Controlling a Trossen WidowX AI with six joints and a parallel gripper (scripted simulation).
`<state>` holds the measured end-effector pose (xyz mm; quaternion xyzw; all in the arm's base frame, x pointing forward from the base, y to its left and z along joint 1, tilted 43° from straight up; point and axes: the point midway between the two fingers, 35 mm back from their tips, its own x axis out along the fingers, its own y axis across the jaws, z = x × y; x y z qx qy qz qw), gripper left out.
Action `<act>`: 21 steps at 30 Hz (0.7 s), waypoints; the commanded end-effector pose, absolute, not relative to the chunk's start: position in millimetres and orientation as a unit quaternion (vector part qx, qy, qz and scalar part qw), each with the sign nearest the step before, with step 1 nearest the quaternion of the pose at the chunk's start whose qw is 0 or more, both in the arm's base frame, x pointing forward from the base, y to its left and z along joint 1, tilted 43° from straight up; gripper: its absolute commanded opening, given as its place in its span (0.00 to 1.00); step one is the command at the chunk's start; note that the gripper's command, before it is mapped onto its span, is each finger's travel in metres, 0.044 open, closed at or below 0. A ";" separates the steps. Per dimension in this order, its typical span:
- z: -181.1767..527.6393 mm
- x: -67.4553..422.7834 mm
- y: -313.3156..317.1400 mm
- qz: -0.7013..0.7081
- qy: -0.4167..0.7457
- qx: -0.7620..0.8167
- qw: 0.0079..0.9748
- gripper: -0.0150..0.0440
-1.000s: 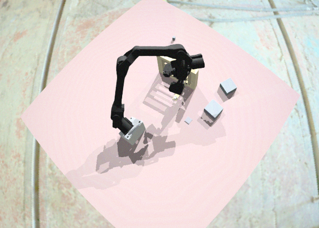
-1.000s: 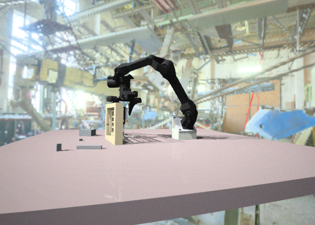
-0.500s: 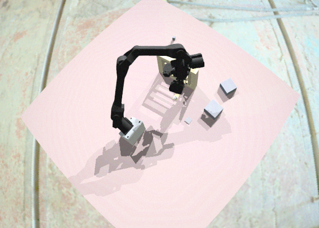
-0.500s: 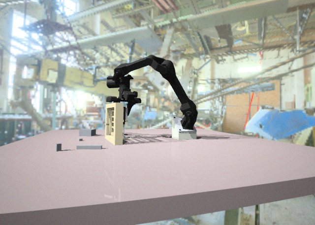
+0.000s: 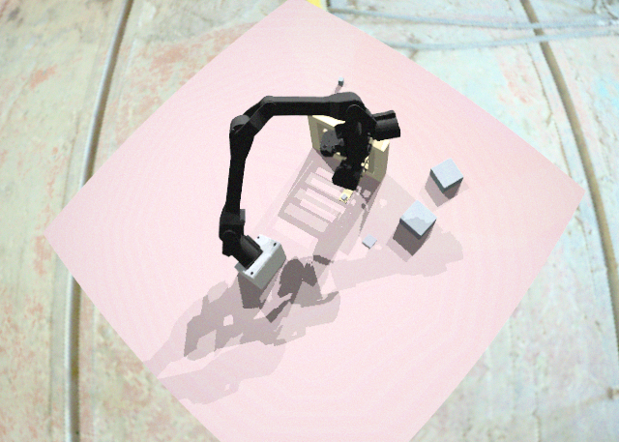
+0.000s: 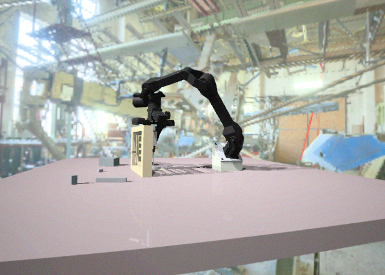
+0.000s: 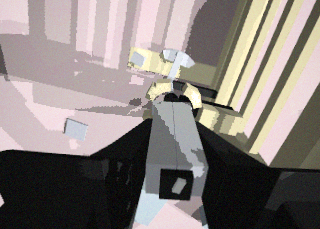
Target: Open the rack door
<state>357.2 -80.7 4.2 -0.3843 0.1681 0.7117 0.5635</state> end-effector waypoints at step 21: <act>5.4 350.9 -80.0 0.699 0.217 -0.343 0.589 0.29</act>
